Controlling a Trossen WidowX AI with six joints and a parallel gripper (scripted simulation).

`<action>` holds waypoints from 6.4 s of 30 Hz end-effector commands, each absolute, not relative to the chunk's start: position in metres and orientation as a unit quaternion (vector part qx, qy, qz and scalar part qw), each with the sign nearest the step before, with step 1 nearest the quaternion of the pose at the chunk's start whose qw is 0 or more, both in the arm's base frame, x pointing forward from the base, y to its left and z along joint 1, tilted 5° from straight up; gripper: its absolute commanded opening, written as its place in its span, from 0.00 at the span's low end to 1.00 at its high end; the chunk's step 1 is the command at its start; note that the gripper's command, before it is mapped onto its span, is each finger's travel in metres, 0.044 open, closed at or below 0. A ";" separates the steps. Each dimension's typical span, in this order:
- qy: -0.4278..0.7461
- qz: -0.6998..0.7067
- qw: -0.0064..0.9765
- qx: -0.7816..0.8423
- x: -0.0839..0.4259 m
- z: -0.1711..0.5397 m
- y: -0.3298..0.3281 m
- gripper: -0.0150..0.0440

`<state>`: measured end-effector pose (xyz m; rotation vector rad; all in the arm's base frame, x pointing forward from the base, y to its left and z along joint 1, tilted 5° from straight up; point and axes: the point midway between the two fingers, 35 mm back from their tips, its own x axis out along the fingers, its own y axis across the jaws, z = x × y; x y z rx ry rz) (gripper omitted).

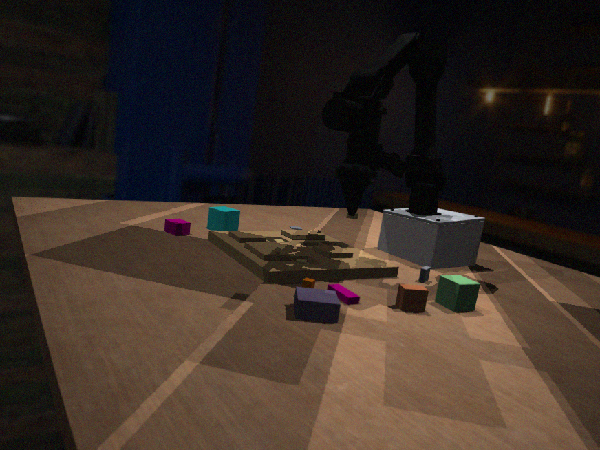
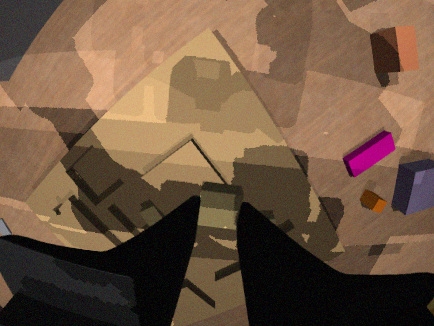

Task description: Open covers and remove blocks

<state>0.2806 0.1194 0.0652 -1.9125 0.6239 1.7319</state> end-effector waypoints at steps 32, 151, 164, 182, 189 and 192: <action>0.225 0.631 0.245 -0.701 0.263 0.060 0.246 0.39; 0.360 0.565 0.394 -0.629 0.286 0.034 0.212 0.60; 0.553 0.378 0.607 -0.428 0.310 0.037 0.139 0.25; 0.667 0.025 0.743 -0.047 0.314 0.039 0.036 0.25; 0.667 -0.026 0.745 0.009 0.310 0.039 0.021 0.25; 0.667 -0.026 0.745 0.009 0.310 0.037 0.021 0.25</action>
